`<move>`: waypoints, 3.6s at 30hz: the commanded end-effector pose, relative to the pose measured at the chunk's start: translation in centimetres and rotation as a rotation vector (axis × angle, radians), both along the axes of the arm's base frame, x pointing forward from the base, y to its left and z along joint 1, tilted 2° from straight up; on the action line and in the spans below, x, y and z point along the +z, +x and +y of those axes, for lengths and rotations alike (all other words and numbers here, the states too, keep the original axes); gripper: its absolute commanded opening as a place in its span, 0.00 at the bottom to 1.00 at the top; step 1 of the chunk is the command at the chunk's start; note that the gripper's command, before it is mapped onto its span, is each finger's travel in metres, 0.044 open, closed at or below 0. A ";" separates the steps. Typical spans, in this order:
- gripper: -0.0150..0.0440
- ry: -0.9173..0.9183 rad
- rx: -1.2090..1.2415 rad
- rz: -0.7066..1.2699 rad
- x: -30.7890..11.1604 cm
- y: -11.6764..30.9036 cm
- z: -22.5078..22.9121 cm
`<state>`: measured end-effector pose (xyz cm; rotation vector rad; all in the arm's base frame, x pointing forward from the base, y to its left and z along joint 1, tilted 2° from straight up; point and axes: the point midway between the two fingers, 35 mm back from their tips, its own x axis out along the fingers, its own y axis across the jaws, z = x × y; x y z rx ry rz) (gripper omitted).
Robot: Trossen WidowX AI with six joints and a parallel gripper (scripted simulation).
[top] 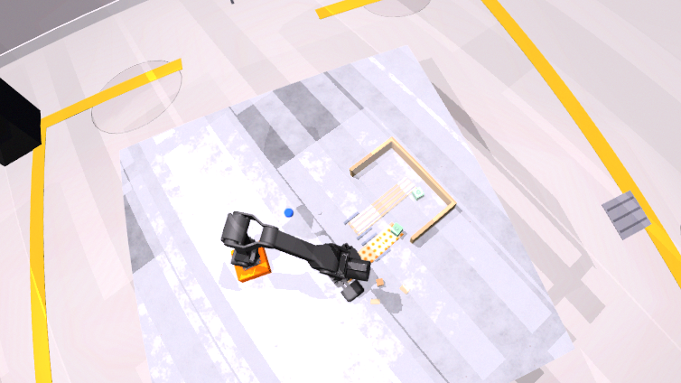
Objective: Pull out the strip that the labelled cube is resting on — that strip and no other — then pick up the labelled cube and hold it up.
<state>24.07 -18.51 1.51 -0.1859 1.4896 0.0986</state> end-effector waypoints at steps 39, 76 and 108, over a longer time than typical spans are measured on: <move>0.39 0.002 0.131 0.040 4.1 -2.4 -0.5; 1.00 0.000 0.213 0.028 6.2 12.8 3.5; 0.68 0.000 0.213 0.022 5.2 19.1 4.2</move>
